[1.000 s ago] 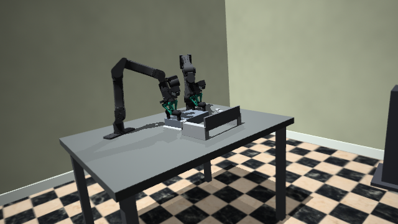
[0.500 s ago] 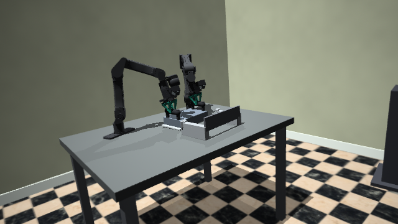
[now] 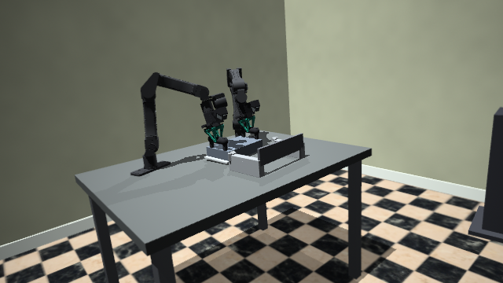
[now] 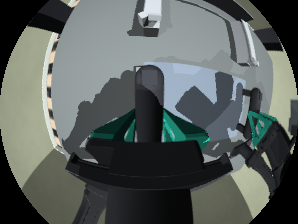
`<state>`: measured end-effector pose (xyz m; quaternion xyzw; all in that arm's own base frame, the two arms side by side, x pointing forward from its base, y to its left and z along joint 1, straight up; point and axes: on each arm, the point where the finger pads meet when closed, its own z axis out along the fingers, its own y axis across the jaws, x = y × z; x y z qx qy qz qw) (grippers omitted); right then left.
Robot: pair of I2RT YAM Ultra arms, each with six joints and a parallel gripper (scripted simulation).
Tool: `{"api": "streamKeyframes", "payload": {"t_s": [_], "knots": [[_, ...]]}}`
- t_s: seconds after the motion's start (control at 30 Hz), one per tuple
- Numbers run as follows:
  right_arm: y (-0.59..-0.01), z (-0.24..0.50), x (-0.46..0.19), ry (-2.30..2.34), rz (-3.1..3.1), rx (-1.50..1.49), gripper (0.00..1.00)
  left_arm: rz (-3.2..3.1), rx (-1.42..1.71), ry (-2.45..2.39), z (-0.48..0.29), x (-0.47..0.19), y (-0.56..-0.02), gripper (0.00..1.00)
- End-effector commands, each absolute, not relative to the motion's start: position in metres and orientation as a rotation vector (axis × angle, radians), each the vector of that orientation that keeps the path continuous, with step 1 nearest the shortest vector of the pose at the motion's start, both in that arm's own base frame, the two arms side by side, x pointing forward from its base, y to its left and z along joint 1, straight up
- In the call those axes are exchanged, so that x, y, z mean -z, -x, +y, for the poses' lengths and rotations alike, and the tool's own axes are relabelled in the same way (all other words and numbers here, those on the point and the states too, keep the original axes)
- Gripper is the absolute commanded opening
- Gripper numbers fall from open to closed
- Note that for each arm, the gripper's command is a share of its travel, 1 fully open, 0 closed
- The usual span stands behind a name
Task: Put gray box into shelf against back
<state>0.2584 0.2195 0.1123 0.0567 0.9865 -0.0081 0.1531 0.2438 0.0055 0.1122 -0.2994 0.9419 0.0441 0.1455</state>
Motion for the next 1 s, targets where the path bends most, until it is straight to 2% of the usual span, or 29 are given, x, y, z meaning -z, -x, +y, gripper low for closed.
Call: {"api": "streamKeyframes", "payload": {"t_s": [0.0,0.97], "knots": [[-0.2758,0.2159,-0.1485,-0.193,2.737,-0.017,0.15,2.610,-0.134,0.848,0.0153,-0.1438,-0.2563,0.15],[-0.2810,0.2220,-0.1556,-0.197,2.714,-0.054,0.15,2.573,-0.109,0.844,0.0145,-0.1516,-0.2657,0.15]]}}
